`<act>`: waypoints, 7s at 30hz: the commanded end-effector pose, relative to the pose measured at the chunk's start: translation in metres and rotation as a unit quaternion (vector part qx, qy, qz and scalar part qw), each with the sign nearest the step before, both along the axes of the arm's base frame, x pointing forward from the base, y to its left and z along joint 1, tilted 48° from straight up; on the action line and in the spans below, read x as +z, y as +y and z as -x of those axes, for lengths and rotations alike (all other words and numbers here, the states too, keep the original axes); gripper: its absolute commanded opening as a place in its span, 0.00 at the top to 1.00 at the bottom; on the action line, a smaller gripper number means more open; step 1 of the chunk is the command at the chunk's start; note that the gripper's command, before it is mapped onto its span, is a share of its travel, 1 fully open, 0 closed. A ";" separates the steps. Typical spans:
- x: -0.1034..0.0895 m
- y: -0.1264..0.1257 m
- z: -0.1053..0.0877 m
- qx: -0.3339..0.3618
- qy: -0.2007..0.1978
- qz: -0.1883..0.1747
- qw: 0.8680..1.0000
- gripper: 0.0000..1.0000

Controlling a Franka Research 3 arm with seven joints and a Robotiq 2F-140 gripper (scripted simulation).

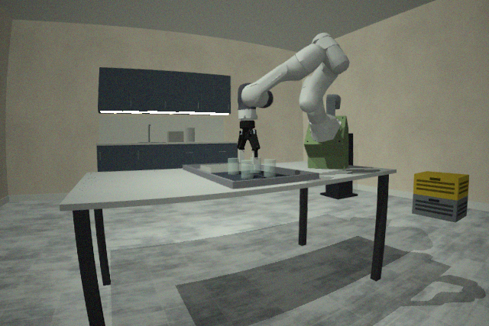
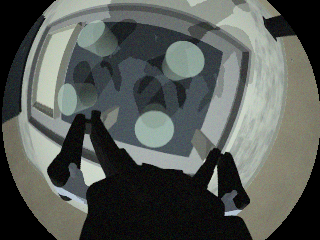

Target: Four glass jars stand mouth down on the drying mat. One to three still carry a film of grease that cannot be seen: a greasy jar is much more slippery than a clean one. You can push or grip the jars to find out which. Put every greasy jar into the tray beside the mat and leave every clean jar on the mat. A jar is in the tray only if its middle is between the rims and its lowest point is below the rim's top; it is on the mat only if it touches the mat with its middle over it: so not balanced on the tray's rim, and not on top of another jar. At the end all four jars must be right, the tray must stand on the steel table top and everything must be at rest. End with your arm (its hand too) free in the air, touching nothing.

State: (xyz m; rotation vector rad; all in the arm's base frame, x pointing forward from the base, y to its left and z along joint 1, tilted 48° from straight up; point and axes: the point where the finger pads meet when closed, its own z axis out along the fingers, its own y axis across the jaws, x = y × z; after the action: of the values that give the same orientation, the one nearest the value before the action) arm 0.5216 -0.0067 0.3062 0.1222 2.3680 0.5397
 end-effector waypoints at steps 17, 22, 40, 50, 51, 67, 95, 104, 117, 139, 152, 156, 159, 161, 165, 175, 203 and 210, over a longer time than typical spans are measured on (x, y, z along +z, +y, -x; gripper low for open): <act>-0.012 0.003 -0.017 -0.001 -0.007 0.007 1.000 0.00; -0.012 0.003 -0.017 -0.001 -0.007 0.007 1.000 0.40; -0.012 0.003 -0.017 -0.001 -0.007 0.007 1.000 0.43; -0.012 0.003 -0.017 -0.001 -0.007 0.007 1.000 0.43; -0.012 0.003 -0.017 -0.001 -0.007 0.007 1.000 0.46; -0.012 0.003 -0.017 -0.001 -0.007 0.007 1.000 0.46; -0.012 0.003 -0.017 -0.001 -0.007 0.007 1.000 0.52; -0.012 0.003 -0.017 -0.001 -0.007 0.007 1.000 0.55; -0.012 0.003 -0.017 -0.001 -0.007 0.007 1.000 0.55; -0.012 0.003 -0.017 -0.001 -0.007 0.007 1.000 0.61; -0.012 0.003 -0.017 -0.001 -0.007 0.007 1.000 0.61; -0.012 0.003 -0.017 -0.001 -0.007 0.007 1.000 0.64; -0.012 0.003 -0.017 -0.001 -0.007 0.007 1.000 0.64; -0.012 0.003 -0.017 -0.001 -0.007 0.007 1.000 0.64; -0.012 0.003 -0.017 -0.001 -0.007 0.007 1.000 0.64; -0.012 0.003 -0.017 -0.001 -0.007 0.007 1.000 0.67; -0.007 0.000 -0.011 -0.001 -0.007 0.007 1.000 1.00; 0.006 -0.006 0.001 -0.001 -0.007 0.007 1.000 1.00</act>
State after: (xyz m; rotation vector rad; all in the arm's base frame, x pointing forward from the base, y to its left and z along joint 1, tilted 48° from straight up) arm 0.5274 -0.0145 0.3090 0.1133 2.3487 0.5065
